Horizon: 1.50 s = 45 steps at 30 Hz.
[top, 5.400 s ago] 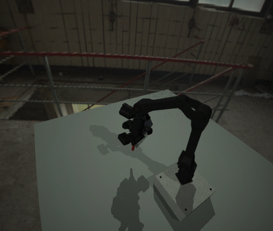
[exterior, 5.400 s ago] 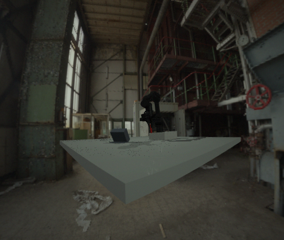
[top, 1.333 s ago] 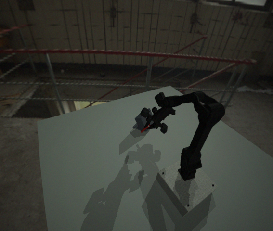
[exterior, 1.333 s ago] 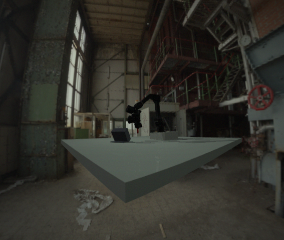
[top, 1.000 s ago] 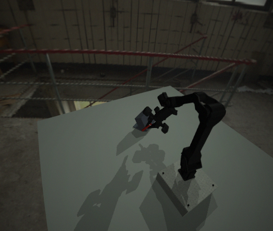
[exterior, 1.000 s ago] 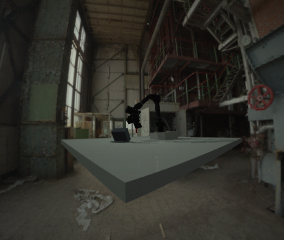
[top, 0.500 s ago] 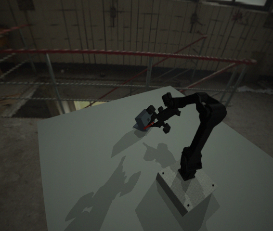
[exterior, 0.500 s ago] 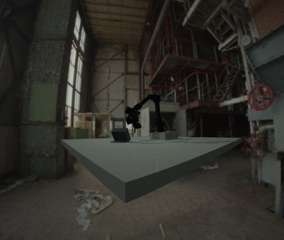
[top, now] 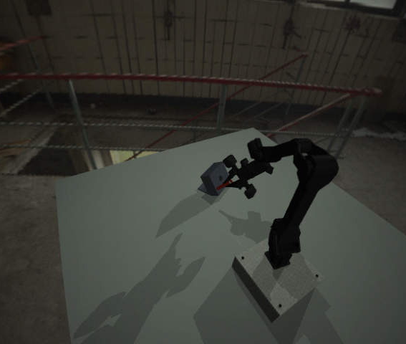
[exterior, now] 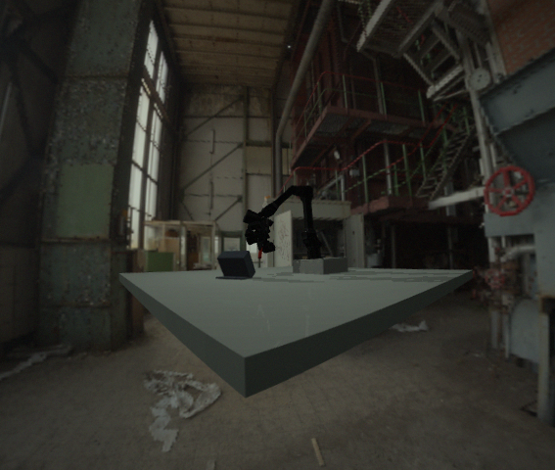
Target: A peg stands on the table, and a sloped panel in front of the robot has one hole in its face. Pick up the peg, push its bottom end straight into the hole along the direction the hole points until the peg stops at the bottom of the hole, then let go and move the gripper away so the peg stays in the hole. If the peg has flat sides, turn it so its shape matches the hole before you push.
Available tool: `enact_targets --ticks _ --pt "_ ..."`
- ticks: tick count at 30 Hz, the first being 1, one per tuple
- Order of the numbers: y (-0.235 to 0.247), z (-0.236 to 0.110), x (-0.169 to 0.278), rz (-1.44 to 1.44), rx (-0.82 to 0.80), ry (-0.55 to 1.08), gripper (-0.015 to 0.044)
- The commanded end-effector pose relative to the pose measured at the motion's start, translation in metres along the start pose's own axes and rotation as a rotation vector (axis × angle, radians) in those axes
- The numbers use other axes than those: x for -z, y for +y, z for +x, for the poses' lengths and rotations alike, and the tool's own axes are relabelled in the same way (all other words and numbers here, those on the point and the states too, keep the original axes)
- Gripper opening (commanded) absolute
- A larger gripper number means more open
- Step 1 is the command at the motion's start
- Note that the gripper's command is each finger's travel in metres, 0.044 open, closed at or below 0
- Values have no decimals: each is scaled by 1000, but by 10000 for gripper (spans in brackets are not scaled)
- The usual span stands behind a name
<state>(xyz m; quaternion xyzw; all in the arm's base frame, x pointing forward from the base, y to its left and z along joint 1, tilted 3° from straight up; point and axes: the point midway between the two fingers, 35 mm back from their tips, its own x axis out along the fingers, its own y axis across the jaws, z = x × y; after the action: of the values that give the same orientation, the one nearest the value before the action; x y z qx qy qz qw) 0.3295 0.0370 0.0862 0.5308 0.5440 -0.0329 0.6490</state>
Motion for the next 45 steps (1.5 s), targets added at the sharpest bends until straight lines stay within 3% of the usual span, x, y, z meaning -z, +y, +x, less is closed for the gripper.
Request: enact_targets --ticks 1,45 --pt "-2 -3 -3 29 -19 -4 0" --pt "-18 -38 -42 259 -213 -68 0"
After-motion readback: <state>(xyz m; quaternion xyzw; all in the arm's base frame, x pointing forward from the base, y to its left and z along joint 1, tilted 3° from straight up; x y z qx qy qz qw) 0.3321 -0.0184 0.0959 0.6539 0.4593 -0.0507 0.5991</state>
